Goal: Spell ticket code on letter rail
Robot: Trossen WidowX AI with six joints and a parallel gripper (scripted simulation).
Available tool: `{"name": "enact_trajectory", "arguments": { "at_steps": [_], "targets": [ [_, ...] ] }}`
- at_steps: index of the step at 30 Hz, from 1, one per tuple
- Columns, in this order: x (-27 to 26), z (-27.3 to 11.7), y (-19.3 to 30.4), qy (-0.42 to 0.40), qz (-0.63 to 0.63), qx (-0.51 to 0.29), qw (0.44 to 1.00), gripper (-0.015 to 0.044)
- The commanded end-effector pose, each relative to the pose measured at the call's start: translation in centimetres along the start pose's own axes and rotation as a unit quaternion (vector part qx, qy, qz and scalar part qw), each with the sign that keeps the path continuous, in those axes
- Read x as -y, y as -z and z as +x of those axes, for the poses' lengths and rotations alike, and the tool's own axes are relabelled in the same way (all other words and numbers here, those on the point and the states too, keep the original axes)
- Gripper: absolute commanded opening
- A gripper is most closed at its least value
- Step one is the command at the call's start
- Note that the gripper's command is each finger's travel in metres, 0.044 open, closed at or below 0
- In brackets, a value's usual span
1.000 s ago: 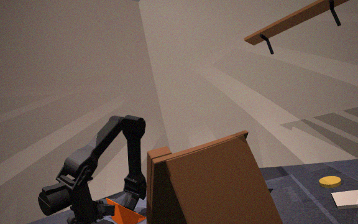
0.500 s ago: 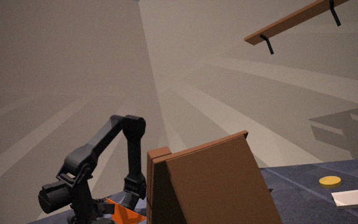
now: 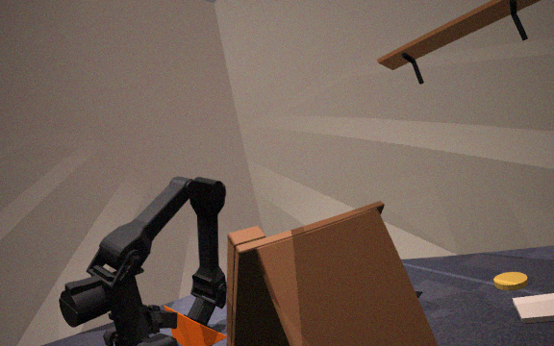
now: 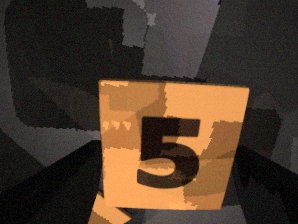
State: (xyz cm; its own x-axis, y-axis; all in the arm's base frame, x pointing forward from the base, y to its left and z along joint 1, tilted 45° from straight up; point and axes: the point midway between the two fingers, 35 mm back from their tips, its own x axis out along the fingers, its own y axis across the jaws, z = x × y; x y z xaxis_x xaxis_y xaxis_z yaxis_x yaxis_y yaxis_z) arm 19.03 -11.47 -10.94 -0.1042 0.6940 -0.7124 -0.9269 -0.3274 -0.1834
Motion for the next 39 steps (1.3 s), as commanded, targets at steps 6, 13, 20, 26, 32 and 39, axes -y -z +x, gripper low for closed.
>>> {"name": "enact_trajectory", "arguments": {
  "at_steps": [6,13,20,26,32,39],
  "targets": [
    [0.4,-1.2,0.3,0.015,0.025,-0.024,0.999,0.0],
    [1.5,-4.0,1.0,0.046,0.086,-0.075,0.992,0.0],
    [3.3,-6.1,1.4,0.062,0.15,-0.119,0.98,0.0],
    [5.3,-8.4,1.5,0.088,0.213,-0.159,0.96,0.0],
    [7.4,-10.7,1.3,0.124,0.272,-0.193,0.935,0.0],
    [9.9,-13.5,0.5,0.177,0.335,-0.222,0.898,0.0]
  ]
}}
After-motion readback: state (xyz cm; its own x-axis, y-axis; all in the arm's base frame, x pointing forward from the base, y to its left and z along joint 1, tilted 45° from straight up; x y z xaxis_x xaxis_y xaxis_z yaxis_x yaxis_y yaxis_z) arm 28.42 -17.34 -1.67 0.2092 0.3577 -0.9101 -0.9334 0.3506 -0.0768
